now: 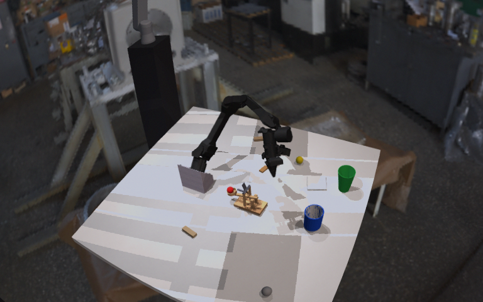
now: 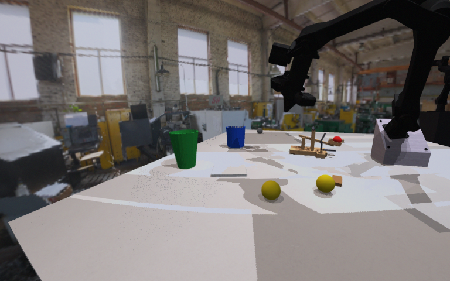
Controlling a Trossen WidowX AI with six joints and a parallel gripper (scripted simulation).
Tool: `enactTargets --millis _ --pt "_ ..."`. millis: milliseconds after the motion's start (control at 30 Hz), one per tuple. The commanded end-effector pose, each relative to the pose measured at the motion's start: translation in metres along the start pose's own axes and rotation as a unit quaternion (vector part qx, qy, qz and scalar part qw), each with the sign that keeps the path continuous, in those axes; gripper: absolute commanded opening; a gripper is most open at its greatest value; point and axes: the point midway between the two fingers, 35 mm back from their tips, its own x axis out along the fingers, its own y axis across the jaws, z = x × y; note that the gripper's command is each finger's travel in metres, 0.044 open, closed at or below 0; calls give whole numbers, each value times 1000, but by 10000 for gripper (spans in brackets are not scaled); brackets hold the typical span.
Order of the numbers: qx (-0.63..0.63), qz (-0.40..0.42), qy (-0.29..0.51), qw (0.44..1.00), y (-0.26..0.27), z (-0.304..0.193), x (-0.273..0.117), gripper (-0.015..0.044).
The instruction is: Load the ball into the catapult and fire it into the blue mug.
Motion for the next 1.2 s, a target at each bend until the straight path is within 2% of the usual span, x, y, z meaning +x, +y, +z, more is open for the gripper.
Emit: enactTargets --millis 0,500,967,1167 --pt "-50 -2 28 998 15 -13 1 0" --pt "-259 7 134 957 72 -74 -2 0" --pt "-447 44 227 864 114 -136 -8 0" --pt "-466 49 236 852 117 -142 -9 0"
